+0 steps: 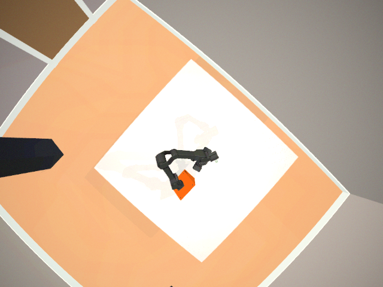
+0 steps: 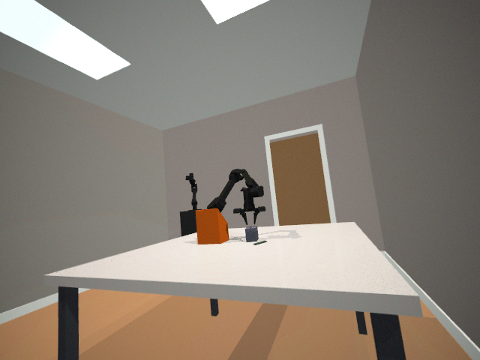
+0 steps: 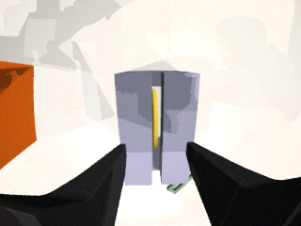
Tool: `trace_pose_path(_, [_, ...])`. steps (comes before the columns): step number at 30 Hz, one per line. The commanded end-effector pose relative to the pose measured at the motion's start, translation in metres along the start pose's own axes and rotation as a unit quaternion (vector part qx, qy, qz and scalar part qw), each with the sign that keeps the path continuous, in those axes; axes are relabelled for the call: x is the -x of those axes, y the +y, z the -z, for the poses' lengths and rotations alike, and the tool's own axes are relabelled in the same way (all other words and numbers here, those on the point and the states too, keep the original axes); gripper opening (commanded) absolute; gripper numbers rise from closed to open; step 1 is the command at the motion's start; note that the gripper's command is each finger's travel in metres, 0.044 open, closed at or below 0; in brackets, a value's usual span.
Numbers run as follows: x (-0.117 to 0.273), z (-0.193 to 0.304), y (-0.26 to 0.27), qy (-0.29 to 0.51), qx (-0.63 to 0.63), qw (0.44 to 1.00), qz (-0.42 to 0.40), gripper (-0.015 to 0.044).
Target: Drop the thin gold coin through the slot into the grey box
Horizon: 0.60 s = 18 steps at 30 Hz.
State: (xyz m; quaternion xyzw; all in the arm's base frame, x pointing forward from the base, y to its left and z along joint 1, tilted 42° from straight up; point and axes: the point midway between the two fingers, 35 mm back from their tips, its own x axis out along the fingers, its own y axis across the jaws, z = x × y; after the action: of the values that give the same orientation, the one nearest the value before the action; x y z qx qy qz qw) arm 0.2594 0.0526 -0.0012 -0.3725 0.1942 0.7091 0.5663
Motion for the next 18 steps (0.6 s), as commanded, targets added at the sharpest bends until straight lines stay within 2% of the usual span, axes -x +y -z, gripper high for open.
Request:
trace_pose_path(1, [0.013,0.001,-0.001,0.003,0.002,1.000,0.003,0.0292])
trace_pose_path(5, [0.019,0.001,-0.001,0.003,0.002,1.000,0.002,0.0397])
trace_pose_path(7, [0.042,0.000,0.001,0.000,0.000,1.000,0.001,0.0440])
trace_pose_path(9, [0.054,-0.001,0.002,-0.002,-0.001,1.000,0.001,0.0440])
trace_pose_path(18, [0.054,-0.001,0.002,-0.002,-0.001,1.000,0.001,0.0440])
